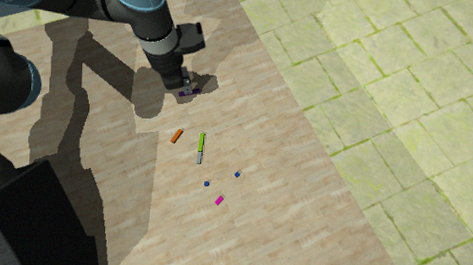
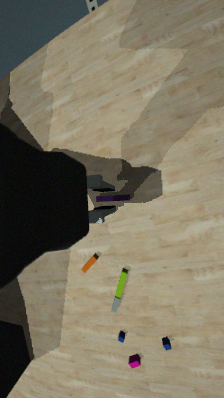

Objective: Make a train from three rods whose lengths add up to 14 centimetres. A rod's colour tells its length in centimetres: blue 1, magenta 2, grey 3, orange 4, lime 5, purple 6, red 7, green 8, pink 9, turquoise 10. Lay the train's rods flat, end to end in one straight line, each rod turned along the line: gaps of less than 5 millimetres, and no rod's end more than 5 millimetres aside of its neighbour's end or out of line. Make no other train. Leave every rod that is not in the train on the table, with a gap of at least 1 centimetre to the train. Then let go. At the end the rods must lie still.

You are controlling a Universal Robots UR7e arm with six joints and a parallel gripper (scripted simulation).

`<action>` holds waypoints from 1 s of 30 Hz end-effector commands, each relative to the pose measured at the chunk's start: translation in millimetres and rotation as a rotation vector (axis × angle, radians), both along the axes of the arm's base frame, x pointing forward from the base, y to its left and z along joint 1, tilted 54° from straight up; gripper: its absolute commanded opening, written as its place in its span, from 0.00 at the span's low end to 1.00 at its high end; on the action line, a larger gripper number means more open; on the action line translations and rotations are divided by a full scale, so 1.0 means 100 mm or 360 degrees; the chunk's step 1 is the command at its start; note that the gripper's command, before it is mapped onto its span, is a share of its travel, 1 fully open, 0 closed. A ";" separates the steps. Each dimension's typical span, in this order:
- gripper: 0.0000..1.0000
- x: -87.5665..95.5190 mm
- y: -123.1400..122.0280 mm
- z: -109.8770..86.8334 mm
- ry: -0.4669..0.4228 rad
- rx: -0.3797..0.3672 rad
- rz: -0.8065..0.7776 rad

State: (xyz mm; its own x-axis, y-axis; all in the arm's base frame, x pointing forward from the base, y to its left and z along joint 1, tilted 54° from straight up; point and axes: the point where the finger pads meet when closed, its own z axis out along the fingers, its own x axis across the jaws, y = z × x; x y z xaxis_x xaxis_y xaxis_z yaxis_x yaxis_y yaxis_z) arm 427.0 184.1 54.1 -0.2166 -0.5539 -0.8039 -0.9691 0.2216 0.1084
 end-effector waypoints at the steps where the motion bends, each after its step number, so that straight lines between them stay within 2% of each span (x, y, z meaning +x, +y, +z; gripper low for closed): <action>1: 0.54 0.01 0.05 -0.03 -0.0001 0.0000 -0.0001; 30: 0.54 0.02 0.10 -0.07 -0.0001 0.0000 -0.0001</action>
State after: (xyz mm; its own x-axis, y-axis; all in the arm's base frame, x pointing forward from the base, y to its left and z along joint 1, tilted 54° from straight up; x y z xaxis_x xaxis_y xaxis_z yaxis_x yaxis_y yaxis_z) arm 428.8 194.2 46.9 -0.2165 -0.5539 -0.8040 -0.9691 0.2215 0.1083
